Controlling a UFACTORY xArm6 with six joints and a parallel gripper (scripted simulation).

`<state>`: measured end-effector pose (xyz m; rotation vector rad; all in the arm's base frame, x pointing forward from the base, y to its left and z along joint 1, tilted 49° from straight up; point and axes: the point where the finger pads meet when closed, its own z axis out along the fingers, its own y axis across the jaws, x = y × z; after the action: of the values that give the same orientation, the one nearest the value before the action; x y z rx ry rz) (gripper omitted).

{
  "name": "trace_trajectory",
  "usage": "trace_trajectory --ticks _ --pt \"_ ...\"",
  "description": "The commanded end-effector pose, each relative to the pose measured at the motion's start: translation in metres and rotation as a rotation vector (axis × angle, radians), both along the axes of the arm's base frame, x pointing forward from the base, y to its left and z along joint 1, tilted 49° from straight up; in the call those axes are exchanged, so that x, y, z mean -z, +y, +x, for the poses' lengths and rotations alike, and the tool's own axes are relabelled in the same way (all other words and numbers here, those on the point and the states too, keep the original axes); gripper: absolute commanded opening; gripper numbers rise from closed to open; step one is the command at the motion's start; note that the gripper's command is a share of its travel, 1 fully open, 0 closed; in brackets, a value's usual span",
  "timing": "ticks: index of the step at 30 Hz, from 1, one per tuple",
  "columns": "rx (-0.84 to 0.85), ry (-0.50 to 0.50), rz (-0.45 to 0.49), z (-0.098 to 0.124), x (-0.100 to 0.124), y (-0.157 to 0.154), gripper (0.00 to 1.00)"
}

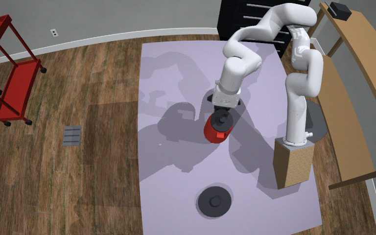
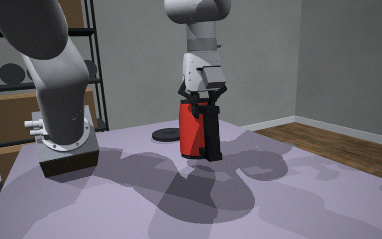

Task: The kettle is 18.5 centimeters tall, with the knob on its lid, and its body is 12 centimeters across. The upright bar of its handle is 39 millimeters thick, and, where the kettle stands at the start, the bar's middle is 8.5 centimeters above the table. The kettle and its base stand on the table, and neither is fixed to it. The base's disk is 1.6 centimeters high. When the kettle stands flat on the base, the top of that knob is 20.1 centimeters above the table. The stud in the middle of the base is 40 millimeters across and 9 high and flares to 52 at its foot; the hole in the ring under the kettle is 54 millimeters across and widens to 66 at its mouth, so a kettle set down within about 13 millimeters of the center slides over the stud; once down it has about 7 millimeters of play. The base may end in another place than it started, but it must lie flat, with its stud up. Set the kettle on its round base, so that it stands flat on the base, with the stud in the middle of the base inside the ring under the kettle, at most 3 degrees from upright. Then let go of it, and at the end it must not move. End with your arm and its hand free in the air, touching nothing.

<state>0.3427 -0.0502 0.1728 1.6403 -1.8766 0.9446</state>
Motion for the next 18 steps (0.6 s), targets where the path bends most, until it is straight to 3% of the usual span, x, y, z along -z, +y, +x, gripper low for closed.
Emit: trace_trajectory --ticks 1,18 --pt "-0.001 -0.003 0.001 0.0009 -0.0008 0.0008 0.0" --pt "-0.001 -0.003 0.001 0.0013 -0.0011 0.0063 0.0"
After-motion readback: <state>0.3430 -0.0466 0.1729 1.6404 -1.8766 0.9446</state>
